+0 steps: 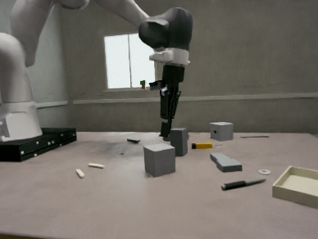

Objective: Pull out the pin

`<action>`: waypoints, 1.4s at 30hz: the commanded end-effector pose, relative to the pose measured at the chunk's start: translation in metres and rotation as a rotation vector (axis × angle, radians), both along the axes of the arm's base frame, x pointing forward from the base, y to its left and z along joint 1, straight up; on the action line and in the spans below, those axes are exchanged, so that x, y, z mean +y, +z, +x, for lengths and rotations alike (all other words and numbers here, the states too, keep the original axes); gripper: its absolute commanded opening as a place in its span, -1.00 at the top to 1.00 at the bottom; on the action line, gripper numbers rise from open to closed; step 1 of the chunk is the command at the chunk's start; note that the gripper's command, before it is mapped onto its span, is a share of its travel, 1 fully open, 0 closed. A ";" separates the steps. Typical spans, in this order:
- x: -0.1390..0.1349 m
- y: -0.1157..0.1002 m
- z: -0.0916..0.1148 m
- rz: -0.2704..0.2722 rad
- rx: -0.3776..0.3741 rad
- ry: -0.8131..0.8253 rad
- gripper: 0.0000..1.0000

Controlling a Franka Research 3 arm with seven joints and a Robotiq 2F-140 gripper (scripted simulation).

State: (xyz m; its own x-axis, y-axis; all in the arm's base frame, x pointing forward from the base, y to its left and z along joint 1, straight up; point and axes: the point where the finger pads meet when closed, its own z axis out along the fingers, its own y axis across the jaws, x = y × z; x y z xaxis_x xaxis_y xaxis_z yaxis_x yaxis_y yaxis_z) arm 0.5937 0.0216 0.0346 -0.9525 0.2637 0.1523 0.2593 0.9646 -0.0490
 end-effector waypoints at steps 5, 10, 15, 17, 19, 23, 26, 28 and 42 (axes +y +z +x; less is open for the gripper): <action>0.001 0.002 -0.001 -0.002 -0.009 0.001 0.80; 0.001 0.002 -0.001 -0.002 -0.009 0.001 0.80; 0.001 0.002 -0.002 -0.003 -0.012 -0.002 0.80; 0.001 0.002 -0.002 -0.003 -0.012 -0.003 0.80; 0.001 0.002 -0.002 -0.003 -0.012 -0.003 0.80; 0.001 0.002 -0.002 -0.003 -0.012 -0.004 0.80; 0.002 0.002 -0.005 -0.003 -0.012 -0.007 0.80; 0.002 0.002 -0.007 -0.003 -0.011 -0.008 0.80; 0.003 0.002 -0.009 -0.004 -0.012 -0.012 0.80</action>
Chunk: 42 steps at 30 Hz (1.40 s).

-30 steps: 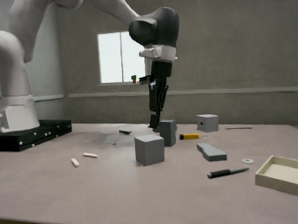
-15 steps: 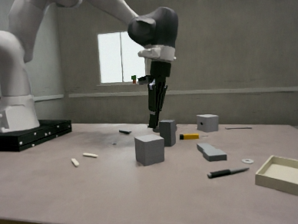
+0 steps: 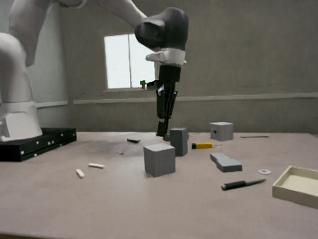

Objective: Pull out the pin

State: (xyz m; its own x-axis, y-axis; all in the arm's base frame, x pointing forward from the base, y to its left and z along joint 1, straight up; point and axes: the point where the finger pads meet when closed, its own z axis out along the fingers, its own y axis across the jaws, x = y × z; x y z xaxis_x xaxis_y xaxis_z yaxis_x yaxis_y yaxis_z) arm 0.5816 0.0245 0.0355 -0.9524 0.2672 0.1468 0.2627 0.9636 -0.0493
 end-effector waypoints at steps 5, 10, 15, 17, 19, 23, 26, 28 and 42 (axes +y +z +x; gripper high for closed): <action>0.000 0.001 0.004 -0.002 -0.007 -0.009 0.80; 0.000 0.001 0.004 -0.002 -0.007 -0.009 0.80; 0.000 0.000 0.004 -0.002 -0.006 -0.008 0.80; 0.000 0.000 0.004 -0.002 -0.006 -0.008 0.80; 0.000 0.000 0.004 -0.002 -0.006 -0.008 0.80; 0.000 0.000 0.004 -0.002 -0.006 -0.008 0.80; 0.000 0.000 0.002 -0.001 -0.005 -0.008 0.80; 0.001 0.000 0.001 -0.001 -0.003 -0.008 0.80; 0.002 0.001 -0.001 0.000 -0.005 -0.007 0.80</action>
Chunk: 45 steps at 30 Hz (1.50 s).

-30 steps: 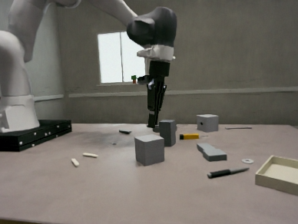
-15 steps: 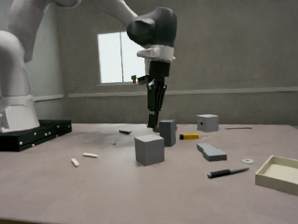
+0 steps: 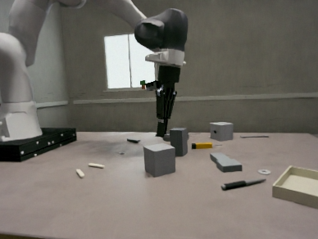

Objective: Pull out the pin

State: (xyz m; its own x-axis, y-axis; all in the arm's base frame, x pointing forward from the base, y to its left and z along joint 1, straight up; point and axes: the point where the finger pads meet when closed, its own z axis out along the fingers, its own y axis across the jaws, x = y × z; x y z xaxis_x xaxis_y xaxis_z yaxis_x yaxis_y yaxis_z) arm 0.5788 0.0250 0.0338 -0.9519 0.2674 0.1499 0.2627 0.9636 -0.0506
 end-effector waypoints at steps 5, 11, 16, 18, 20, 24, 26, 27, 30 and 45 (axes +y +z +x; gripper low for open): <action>0.001 0.003 0.001 0.001 -0.009 -0.007 0.80; 0.002 0.003 0.000 0.001 -0.009 -0.007 0.80; 0.003 0.002 -0.008 0.001 -0.010 -0.009 0.80; 0.003 0.002 -0.008 0.001 -0.010 -0.009 0.80; 0.003 0.002 -0.008 0.001 -0.010 -0.009 0.80; 0.003 0.003 -0.008 0.001 -0.010 -0.009 0.80; 0.003 0.003 -0.007 0.000 -0.011 -0.008 0.80; 0.003 0.003 -0.007 0.000 -0.011 -0.008 0.80; 0.003 0.003 -0.006 -0.001 -0.011 -0.008 0.80; 0.002 0.001 -0.005 -0.003 -0.007 -0.005 0.80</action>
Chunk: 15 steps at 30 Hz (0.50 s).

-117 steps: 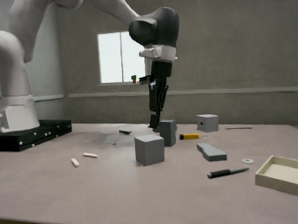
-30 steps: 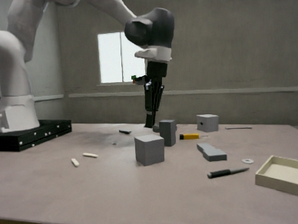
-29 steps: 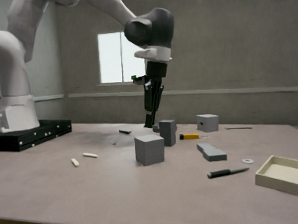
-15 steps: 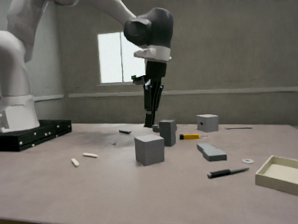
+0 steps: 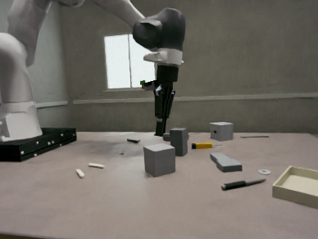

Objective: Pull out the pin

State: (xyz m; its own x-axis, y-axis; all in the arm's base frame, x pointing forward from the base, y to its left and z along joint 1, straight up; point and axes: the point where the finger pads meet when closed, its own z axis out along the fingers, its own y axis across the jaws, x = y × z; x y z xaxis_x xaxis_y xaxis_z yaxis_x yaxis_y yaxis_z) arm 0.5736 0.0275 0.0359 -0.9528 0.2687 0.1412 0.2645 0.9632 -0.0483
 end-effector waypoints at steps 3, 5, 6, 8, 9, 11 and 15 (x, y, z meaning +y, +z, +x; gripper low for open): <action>0.000 -0.001 0.000 -0.003 0.003 -0.004 0.80; 0.000 -0.001 0.000 -0.003 0.003 -0.004 0.80; 0.000 -0.001 0.000 -0.003 0.003 -0.004 0.80; 0.000 -0.001 -0.001 -0.003 0.004 -0.003 0.80; 0.000 -0.001 -0.002 -0.003 0.005 -0.003 0.80; 0.000 -0.001 -0.004 -0.002 0.006 -0.003 0.80; 0.001 -0.001 -0.005 -0.002 0.007 -0.002 0.80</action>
